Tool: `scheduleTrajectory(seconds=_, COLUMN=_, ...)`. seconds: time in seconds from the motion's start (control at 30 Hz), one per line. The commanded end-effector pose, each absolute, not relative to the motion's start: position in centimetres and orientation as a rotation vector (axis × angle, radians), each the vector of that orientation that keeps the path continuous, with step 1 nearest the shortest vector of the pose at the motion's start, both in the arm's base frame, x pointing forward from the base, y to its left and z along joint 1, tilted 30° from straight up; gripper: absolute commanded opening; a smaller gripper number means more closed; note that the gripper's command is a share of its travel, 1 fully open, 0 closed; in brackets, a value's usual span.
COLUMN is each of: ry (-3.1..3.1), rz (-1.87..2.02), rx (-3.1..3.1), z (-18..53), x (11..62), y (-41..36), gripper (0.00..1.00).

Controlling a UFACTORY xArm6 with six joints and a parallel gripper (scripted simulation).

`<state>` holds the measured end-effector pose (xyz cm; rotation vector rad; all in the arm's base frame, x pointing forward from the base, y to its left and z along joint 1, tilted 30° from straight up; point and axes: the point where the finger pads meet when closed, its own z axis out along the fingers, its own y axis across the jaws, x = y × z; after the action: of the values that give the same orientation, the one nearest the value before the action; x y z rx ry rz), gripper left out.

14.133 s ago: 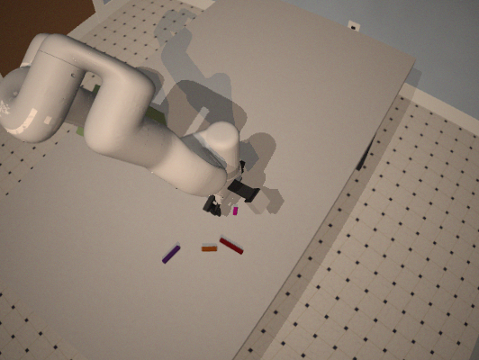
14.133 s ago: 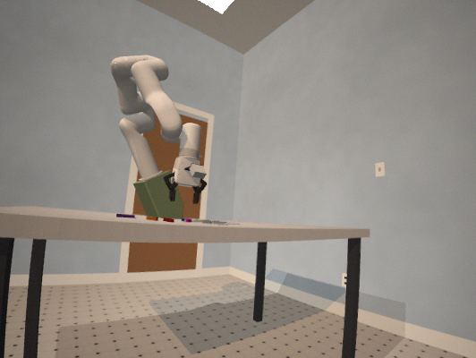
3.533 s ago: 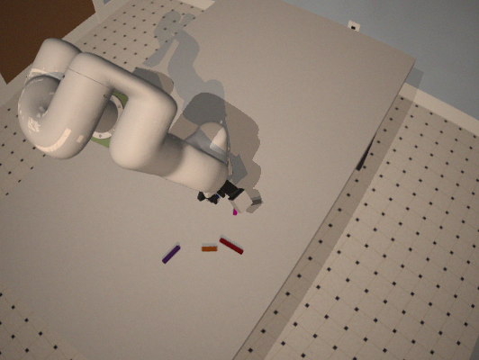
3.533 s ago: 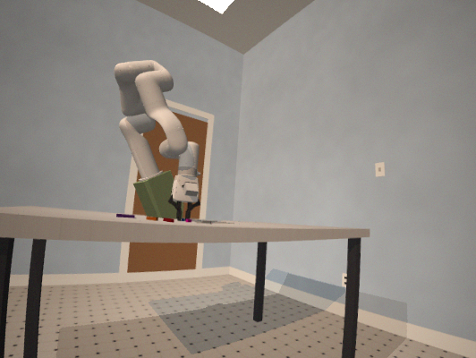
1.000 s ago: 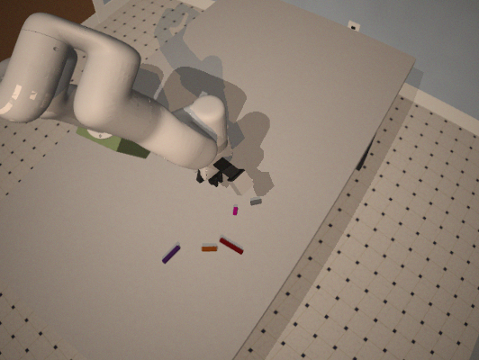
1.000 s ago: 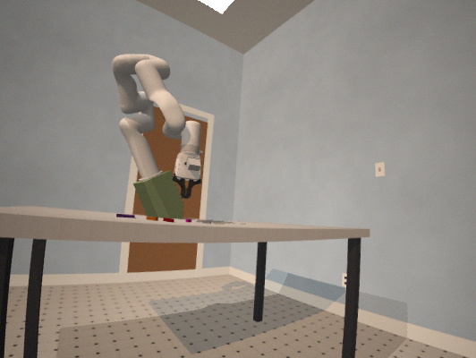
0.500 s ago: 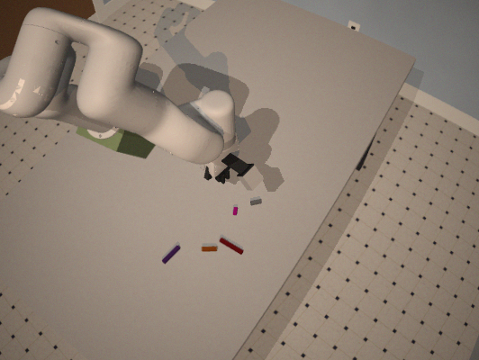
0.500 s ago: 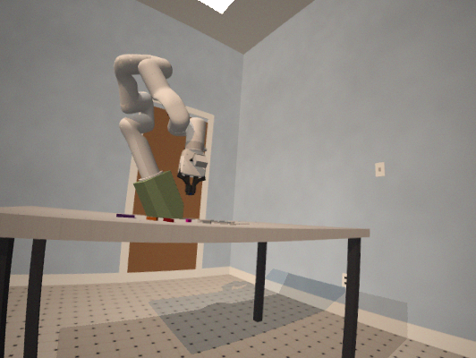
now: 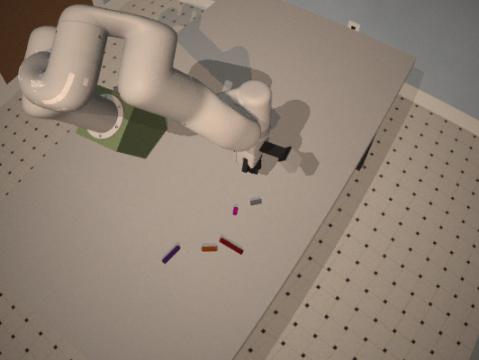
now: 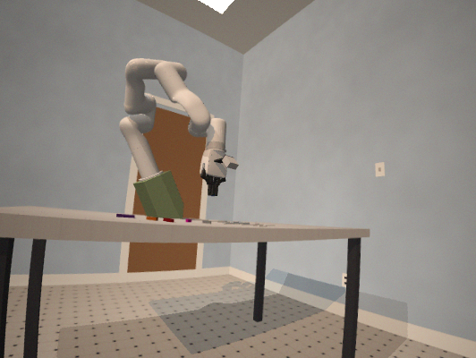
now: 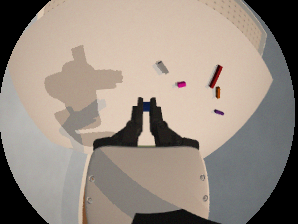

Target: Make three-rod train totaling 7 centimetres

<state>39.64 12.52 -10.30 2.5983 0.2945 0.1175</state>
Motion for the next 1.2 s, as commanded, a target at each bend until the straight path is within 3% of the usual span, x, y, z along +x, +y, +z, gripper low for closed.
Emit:
scheduleTrajectory(seconds=0.0, ry=0.429, rz=0.048, rx=2.574, z=-12.1, x=41.6, y=15.8, gripper=0.04)
scheduleTrajectory(seconds=0.77, ry=0.453, rz=0.04, rx=2.571, z=-12.8, x=41.8, y=16.1, gripper=0.04)
scheduleTrajectory(seconds=1.17, ry=0.453, rz=0.04, rx=2.571, z=-16.7, x=42.4, y=13.9, gripper=0.04)
